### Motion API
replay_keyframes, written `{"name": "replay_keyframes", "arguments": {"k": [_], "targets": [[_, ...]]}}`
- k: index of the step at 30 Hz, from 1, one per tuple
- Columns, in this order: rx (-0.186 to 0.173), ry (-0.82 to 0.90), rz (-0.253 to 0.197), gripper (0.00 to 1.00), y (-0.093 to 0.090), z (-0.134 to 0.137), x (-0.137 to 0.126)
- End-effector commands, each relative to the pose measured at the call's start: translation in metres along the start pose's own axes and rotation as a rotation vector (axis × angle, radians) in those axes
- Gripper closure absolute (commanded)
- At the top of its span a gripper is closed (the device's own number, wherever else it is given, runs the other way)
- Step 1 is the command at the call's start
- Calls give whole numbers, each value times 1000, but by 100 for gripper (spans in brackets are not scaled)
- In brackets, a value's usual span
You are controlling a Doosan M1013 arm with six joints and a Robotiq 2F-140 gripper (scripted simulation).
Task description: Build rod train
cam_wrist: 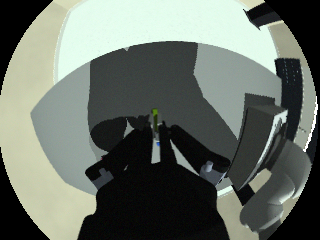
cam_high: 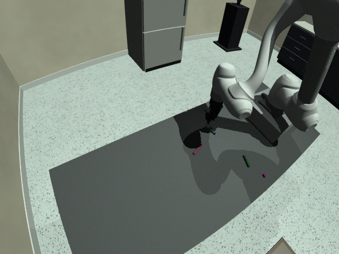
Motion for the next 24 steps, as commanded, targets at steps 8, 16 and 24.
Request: {"name": "replay_keyframes", "arguments": {"k": [8,16,24], "targets": [[1,4,3,81,-2,0,1],[1,4,3,77,-2,0,1],[1,4,3,77,-2,0,1]]}}
Point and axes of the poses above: the point where the finger pads meet when closed, its own y axis back along the fingers, its own z axis across the jaws, x = y × z, the point moved 3 cm from there along y, back along the fingers, and after that the axes turned 4 degrees about y, right-handed, at the moved point
